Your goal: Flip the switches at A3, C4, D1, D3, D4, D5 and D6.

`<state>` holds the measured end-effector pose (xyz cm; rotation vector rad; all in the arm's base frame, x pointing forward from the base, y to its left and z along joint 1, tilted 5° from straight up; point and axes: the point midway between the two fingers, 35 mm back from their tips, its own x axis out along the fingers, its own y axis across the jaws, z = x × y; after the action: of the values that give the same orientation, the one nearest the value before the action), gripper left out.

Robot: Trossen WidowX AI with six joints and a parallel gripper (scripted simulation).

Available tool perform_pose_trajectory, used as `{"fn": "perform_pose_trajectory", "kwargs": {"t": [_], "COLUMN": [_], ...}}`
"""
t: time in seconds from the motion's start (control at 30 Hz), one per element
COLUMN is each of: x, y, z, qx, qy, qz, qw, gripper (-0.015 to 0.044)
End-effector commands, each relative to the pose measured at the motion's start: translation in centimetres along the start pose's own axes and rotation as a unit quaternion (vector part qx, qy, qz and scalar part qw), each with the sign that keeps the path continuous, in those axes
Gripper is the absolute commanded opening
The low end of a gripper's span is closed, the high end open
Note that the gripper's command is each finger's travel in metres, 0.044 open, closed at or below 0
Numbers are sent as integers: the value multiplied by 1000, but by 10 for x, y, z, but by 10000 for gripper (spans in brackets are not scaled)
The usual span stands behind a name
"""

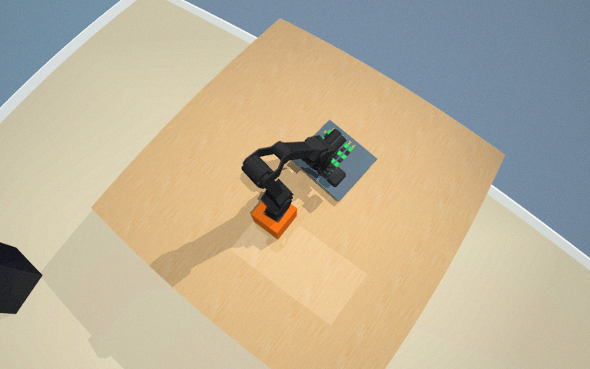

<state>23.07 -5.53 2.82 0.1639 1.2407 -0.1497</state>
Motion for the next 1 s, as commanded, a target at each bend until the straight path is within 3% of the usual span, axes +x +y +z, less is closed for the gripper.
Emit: {"fn": "perform_pose_trajectory", "kwargs": {"t": [0.0,0.97], "x": [7,14], "y": [1,1], "z": [-3,-4], "qx": [-1,-1], "qy": [4,4], "qz": [2,2], "qw": [1000,1000], "gripper": [0,0]}}
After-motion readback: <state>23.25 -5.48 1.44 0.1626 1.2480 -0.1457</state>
